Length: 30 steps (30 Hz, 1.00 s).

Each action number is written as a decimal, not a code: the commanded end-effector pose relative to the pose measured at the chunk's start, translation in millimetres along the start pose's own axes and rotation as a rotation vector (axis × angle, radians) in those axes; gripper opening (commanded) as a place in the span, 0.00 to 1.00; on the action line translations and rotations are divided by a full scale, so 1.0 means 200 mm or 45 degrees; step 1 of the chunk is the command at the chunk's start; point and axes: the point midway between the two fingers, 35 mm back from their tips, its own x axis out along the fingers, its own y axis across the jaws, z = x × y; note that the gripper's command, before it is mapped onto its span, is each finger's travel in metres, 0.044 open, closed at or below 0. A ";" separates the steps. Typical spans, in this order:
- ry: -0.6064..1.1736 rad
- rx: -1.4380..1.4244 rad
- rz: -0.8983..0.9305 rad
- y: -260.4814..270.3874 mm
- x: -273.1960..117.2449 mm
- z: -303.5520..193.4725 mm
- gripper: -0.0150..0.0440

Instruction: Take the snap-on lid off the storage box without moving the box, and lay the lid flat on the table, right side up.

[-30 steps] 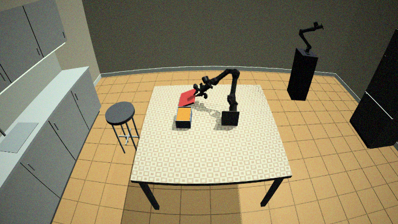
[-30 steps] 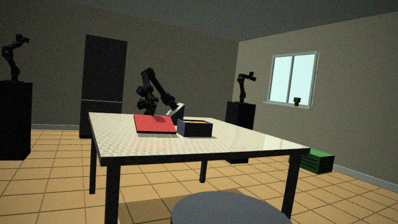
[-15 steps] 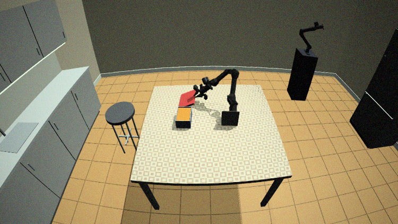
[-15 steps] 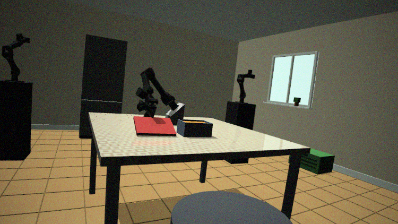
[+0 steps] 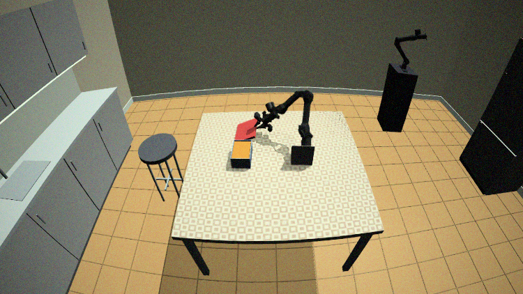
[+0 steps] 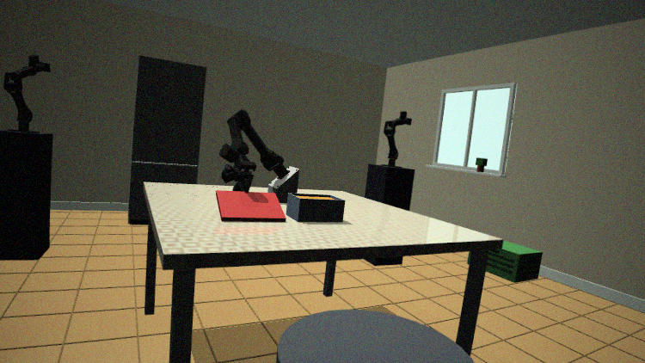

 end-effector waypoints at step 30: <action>-0.001 -0.008 0.020 -0.04 0.05 0.01 0.34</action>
